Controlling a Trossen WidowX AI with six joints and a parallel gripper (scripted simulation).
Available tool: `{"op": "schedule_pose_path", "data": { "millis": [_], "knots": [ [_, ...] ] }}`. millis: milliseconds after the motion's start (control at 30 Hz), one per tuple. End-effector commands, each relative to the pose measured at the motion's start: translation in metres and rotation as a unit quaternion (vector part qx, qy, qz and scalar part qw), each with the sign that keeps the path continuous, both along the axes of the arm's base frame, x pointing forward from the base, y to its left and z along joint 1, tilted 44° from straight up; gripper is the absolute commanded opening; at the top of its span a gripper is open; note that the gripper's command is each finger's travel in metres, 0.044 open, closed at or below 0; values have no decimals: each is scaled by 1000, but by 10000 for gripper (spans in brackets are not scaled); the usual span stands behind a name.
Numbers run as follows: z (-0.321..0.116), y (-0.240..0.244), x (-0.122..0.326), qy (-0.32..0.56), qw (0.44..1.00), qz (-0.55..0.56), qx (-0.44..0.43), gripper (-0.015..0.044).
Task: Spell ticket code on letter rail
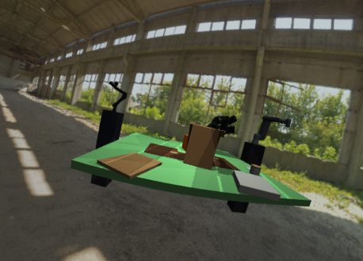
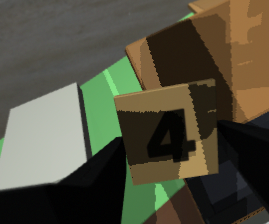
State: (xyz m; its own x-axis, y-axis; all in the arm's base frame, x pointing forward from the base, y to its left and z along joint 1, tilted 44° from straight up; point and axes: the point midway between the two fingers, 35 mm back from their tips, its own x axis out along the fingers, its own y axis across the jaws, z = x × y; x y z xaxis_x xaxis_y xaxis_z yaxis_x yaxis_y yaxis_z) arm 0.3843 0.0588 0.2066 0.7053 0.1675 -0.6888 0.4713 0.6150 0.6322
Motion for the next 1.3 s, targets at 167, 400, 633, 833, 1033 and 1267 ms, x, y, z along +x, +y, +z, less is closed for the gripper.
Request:
{"op": "schedule_pose_path", "data": {
  "millis": [167,400,633,833,1033,1267],
  "knots": [
    [26,55,-24,-31,995,98,-4,0],
    [41,88,-45,-48,986,160,-3,0],
    [27,98,-28,-49,986,160,-3,0],
    [11,108,-11,-49,986,160,-2,0],
    [13,108,-12,-49,986,160,-2,0],
    [12,107,-13,-49,986,160,-2,0]
  ]
}}
